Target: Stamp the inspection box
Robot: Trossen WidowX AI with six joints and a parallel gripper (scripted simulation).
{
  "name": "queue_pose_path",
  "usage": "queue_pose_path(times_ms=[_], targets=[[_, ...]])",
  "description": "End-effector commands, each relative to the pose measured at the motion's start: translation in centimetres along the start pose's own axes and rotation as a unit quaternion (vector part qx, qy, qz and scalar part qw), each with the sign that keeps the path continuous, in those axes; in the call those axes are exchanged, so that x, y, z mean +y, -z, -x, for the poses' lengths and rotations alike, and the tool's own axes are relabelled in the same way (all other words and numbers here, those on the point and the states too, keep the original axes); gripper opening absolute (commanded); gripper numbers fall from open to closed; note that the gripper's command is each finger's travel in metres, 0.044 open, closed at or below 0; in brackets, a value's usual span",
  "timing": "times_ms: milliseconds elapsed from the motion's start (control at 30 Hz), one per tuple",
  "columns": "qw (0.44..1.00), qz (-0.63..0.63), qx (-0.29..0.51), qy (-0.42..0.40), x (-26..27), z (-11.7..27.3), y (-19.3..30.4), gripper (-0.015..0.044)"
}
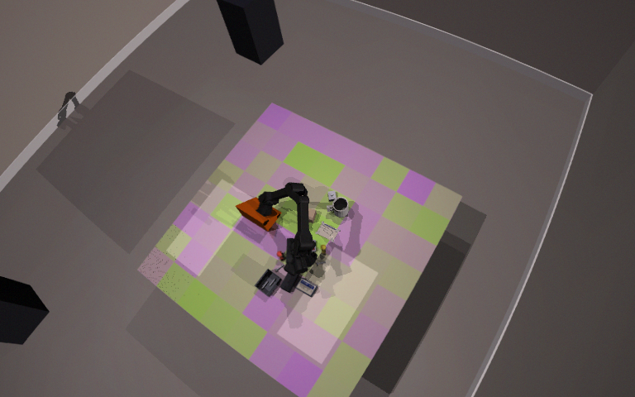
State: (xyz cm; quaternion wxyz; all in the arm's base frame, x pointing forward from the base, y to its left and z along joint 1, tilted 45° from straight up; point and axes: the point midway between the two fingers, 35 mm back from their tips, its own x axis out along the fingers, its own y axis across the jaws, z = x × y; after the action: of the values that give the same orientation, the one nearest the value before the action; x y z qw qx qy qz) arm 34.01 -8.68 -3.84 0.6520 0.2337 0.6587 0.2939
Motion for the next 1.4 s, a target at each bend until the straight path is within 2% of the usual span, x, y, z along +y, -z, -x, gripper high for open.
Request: queue_pose_path(times_ms=[0,500,1167,1367], targets=[[1.0,0.002,0.001,0.001,0.0,0.2,0.0,0.0],[1.0,0.002,0.001,0.001,0.3,0.9,0.2,0.0],[1.0,0.0,0.002,0.0,8.3,1.3,4.0,0.0],[1.0,0.0,0.002,-0.001,8.8,1.2,4.4,0.0]])
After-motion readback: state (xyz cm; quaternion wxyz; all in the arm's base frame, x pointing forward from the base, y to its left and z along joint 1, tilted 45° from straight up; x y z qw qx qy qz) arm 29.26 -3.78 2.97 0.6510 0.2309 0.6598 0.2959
